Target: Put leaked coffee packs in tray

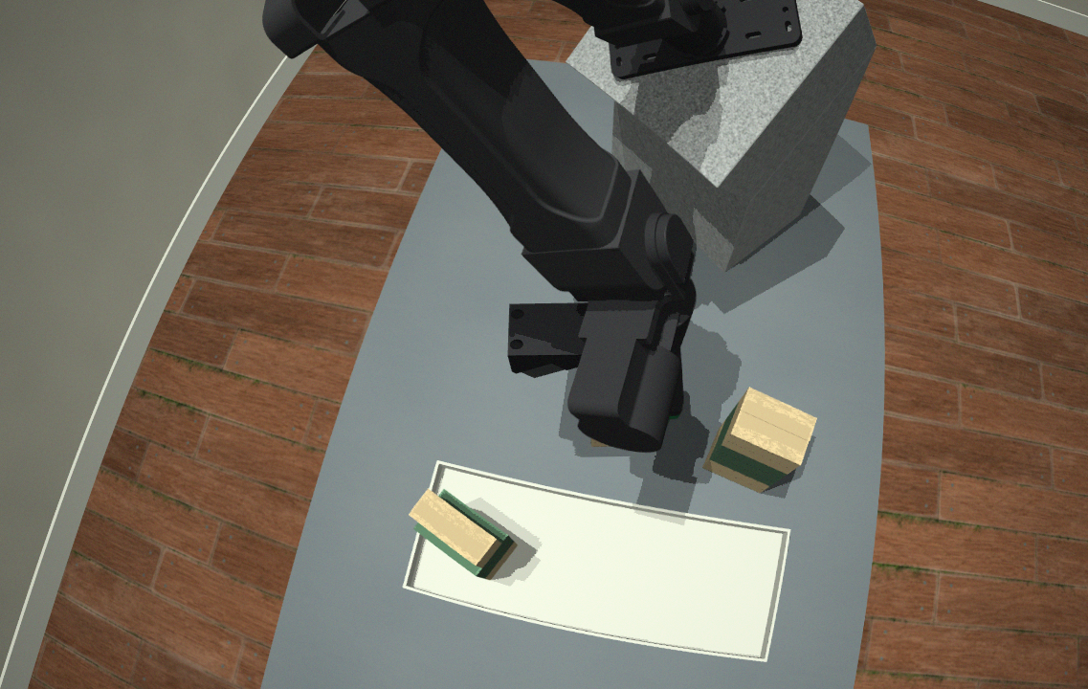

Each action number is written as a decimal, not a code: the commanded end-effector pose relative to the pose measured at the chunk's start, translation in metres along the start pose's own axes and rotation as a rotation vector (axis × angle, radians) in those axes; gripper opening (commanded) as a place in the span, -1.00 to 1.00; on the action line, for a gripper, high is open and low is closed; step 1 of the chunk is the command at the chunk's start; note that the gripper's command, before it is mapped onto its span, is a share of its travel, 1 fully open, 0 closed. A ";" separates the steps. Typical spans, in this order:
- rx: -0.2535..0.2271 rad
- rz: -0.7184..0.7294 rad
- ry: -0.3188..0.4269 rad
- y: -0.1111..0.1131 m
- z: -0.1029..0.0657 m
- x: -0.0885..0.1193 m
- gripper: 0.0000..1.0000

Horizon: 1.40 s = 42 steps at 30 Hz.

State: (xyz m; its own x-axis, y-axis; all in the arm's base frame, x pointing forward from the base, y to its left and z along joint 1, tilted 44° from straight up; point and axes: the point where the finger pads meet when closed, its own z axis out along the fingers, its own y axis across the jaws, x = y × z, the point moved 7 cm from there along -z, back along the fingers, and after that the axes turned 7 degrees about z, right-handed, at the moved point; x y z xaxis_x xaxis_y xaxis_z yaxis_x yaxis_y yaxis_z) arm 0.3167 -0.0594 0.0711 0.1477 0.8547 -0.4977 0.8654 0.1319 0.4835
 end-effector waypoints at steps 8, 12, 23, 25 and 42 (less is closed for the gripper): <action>-0.012 -0.002 -0.005 0.007 -0.001 0.000 -0.48; -0.012 -0.002 -0.005 0.007 -0.001 0.000 -0.48; -0.012 -0.002 -0.005 0.007 -0.001 0.000 0.58; -0.012 -0.002 -0.005 0.007 -0.001 0.000 0.58; -0.012 -0.002 -0.005 0.007 -0.001 0.000 0.58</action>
